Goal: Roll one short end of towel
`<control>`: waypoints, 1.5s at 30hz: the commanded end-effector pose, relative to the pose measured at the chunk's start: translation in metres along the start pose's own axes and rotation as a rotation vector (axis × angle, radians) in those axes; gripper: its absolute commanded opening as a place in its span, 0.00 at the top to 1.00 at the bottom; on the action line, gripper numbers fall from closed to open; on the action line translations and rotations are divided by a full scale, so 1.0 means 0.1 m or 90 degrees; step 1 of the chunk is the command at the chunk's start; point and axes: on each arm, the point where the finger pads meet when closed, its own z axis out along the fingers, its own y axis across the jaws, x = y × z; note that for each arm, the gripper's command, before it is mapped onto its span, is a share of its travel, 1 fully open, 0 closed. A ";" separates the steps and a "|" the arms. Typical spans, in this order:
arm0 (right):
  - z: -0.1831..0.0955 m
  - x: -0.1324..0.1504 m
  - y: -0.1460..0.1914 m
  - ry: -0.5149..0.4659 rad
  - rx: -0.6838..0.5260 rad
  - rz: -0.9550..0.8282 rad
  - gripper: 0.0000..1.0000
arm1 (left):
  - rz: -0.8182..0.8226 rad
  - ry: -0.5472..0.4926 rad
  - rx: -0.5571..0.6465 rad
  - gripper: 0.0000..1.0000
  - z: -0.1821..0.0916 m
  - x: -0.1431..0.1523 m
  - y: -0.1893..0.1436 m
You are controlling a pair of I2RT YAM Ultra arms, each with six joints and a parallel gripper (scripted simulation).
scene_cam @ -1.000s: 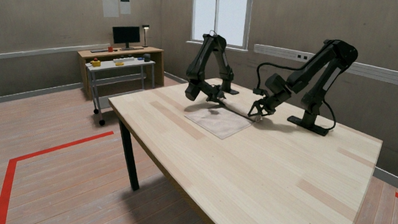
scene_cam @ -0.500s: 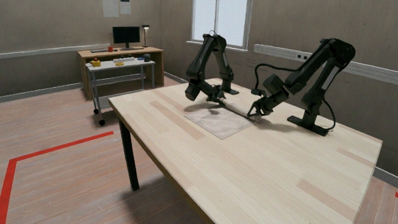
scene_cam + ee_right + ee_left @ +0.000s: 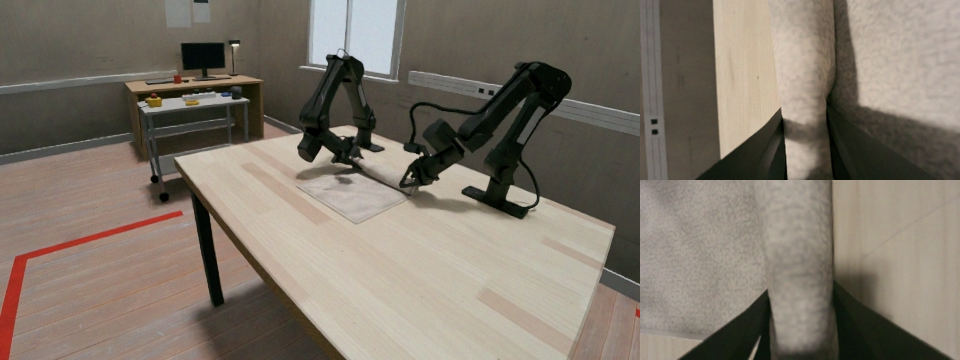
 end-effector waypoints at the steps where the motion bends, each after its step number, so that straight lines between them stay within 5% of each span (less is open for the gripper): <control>1: -0.03 -0.02 -0.08 0.003 0.012 -0.019 0.73 | 0.006 -0.017 -0.012 0.65 0.00 -0.10 0.07; 3: -0.03 -0.02 -0.08 0.003 0.012 -0.019 0.73 | 0.006 -0.017 -0.012 0.66 0.00 -0.10 0.07; 20: -0.10 -0.07 0.01 0.003 0.012 -0.019 0.15 | 0.006 -0.017 -0.012 0.66 0.00 -0.10 0.07; 32: -0.51 -0.07 0.02 0.003 0.012 -0.019 0.15 | -0.035 -0.017 0.038 0.66 -0.01 -0.11 0.07; 38: -0.77 -0.08 0.02 0.003 0.012 -0.019 0.15 | -0.090 -0.016 0.106 0.66 -0.02 -0.12 0.07; 45: -0.77 -0.08 0.05 0.001 0.047 -0.047 0.13 | -0.172 -0.016 0.206 0.66 -0.03 -0.13 0.08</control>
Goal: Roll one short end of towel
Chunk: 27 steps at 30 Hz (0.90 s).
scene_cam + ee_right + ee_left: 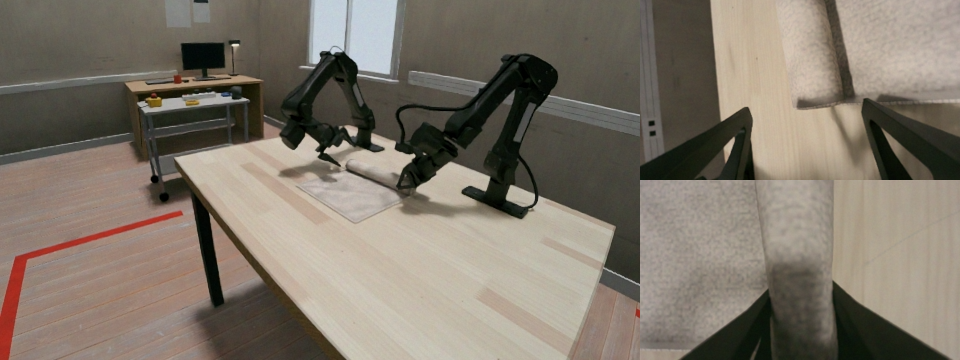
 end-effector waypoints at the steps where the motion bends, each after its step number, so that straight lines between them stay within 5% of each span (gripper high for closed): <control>1: -0.14 -0.17 0.10 0.001 0.027 -0.070 0.13 | -0.050 -0.019 0.088 0.66 -0.05 -0.11 -0.04; 5: -0.11 -0.18 0.12 -0.003 0.061 -0.098 0.12 | -0.075 -0.018 0.119 0.66 -0.06 -0.11 -0.04; 19: 0.17 -0.24 0.34 -0.036 0.394 -0.365 0.06 | -0.239 -0.012 0.321 0.66 -0.09 -0.14 -0.04; 27: 0.27 -0.27 0.42 -0.047 0.505 -0.453 0.04 | -0.288 -0.010 0.382 0.66 -0.10 -0.15 -0.04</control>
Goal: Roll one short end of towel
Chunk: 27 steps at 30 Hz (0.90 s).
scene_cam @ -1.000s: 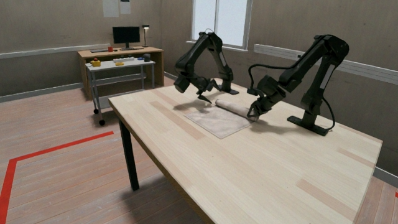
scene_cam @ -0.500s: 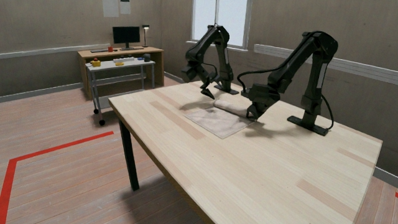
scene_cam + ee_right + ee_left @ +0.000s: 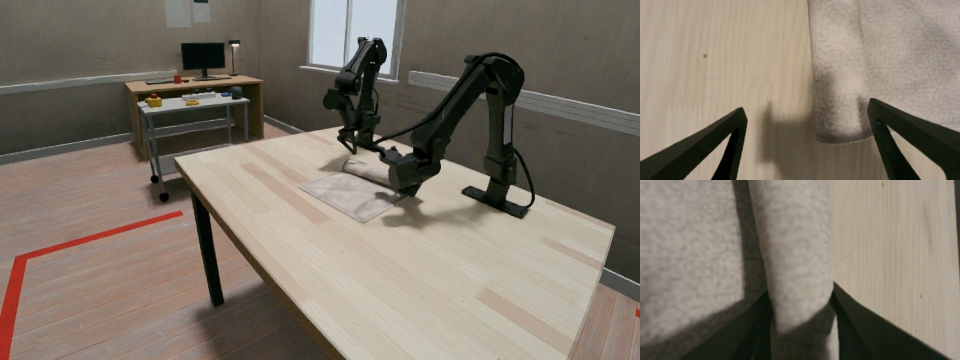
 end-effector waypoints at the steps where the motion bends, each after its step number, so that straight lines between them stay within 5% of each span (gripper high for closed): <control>1: 0.02 -0.13 -0.20 -0.018 0.141 -0.065 0.04 | -0.017 -0.012 0.063 0.66 -0.08 -0.08 -0.11; 27: 0.15 0.00 -0.31 -0.026 0.140 -0.113 0.02 | -0.039 -0.011 0.088 0.66 -0.01 -0.03 -0.04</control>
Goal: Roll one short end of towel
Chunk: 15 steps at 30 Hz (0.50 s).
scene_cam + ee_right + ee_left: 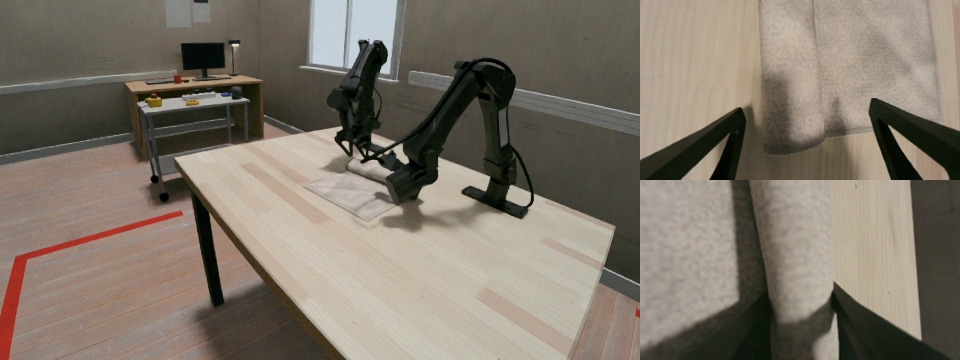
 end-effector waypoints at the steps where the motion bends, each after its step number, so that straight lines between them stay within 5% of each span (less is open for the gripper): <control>1: 0.03 -0.06 -0.06 -0.024 0.013 -0.016 0.02 | 0.021 -0.014 -0.006 0.66 -0.05 -0.09 0.03; 15: 0.33 0.08 0.06 -0.023 0.016 -0.013 0.02 | 0.021 -0.014 -0.006 0.66 -0.05 -0.09 0.03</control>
